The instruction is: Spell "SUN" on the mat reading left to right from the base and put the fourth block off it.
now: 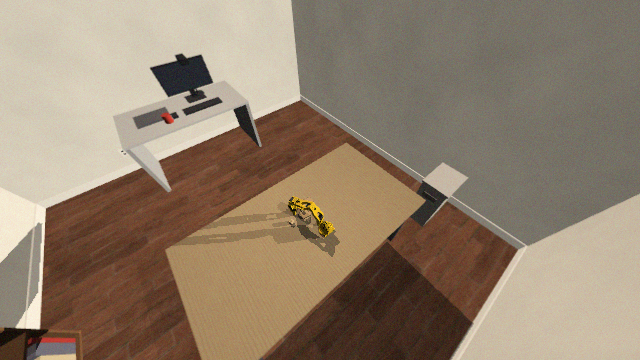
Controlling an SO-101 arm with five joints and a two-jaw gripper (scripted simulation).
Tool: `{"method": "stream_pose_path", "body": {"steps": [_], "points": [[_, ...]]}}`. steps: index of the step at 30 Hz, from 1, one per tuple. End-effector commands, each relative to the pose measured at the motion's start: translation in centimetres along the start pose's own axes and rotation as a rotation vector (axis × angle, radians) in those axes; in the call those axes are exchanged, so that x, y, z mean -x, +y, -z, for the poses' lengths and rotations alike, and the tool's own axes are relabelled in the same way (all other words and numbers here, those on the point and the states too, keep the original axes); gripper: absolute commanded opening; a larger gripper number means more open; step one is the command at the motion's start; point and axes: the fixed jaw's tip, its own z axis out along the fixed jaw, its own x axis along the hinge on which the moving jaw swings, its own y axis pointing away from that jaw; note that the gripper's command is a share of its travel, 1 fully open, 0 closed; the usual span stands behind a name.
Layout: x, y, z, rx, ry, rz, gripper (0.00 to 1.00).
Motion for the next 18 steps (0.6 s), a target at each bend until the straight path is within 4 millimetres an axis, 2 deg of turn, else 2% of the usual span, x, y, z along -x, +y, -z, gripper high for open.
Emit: {"method": "stream_pose_path", "body": {"steps": [1,9,18], "points": [[-0.99,0.38,1.86,0.048,0.083,0.000,0.13],[-0.99,0.38,1.86,0.048,0.083,0.000,0.12],[-0.99,0.38,1.86,0.048,0.083,0.000,0.01]]}}
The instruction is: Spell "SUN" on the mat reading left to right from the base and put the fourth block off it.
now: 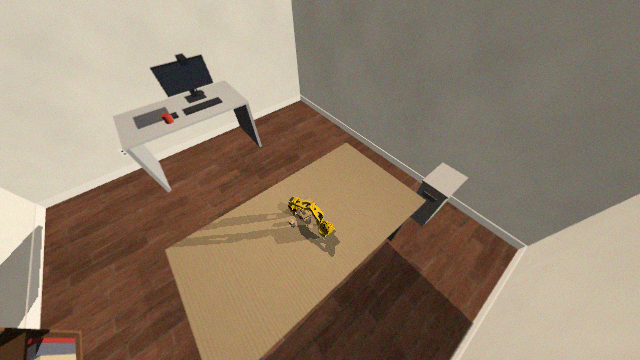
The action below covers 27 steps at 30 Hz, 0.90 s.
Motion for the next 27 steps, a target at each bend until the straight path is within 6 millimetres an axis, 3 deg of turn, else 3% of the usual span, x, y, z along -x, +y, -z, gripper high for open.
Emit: {"method": "stream_pose_path", "body": {"steps": [1,12,27], "points": [[-1.0,0.5,1.9,0.048,0.082,0.000,0.00],[-1.0,0.5,2.3,0.049,0.085,0.000,0.00],[-0.7,0.3,5.8,0.061,0.105,-0.001,0.00]]}}
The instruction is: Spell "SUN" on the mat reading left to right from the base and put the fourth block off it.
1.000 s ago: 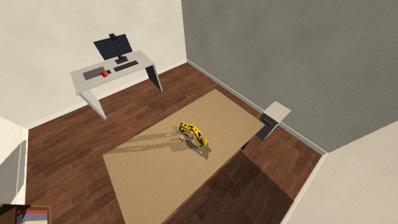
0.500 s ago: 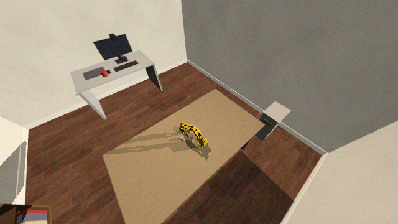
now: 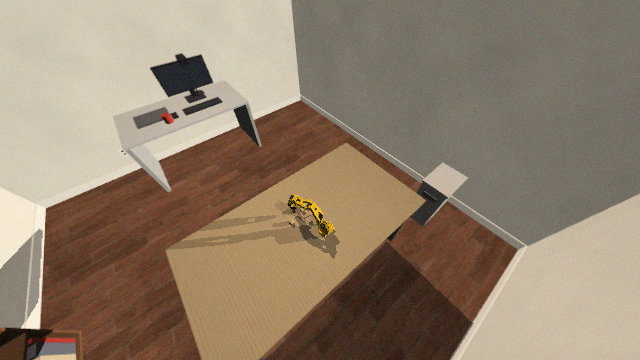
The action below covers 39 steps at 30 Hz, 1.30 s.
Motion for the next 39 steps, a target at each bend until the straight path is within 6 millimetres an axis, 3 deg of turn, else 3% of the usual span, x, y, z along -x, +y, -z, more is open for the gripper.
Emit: {"method": "stream_pose_path", "body": {"steps": [1,8,29,39], "points": [[-0.7,0.3,2.9,0.051,0.088,0.000,0.00],[-0.7,0.3,3.8,0.058,0.101,0.000,0.00],[-0.2,0.6,3.8,0.053,0.096,-0.089,0.00],[1.1,1.6,3.7,0.043,0.093,-0.339,0.00]]}}
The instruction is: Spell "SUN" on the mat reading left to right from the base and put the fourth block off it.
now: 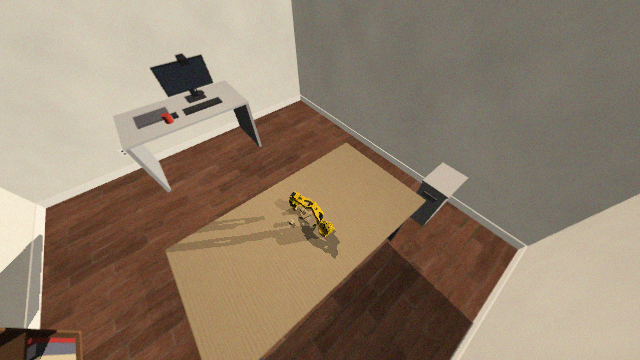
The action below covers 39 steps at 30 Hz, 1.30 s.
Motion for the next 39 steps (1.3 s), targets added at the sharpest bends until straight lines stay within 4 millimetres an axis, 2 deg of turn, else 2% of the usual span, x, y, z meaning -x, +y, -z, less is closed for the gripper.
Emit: {"method": "stream_pose_path", "body": {"steps": [1,5,8,22,24,39], "points": [[-0.1,0.9,1.8,0.026,0.083,-0.124,0.00],[0.6,1.6,1.8,0.023,0.082,-0.277,0.00],[0.8,1.8,1.8,0.022,0.082,-0.319,0.00],[4.0,4.5,1.6,0.010,0.078,-1.004,0.00],[4.0,4.5,1.6,0.010,0.078,-1.004,0.00],[7.5,6.3,1.3,-0.002,0.075,-1.732,0.00]]}}
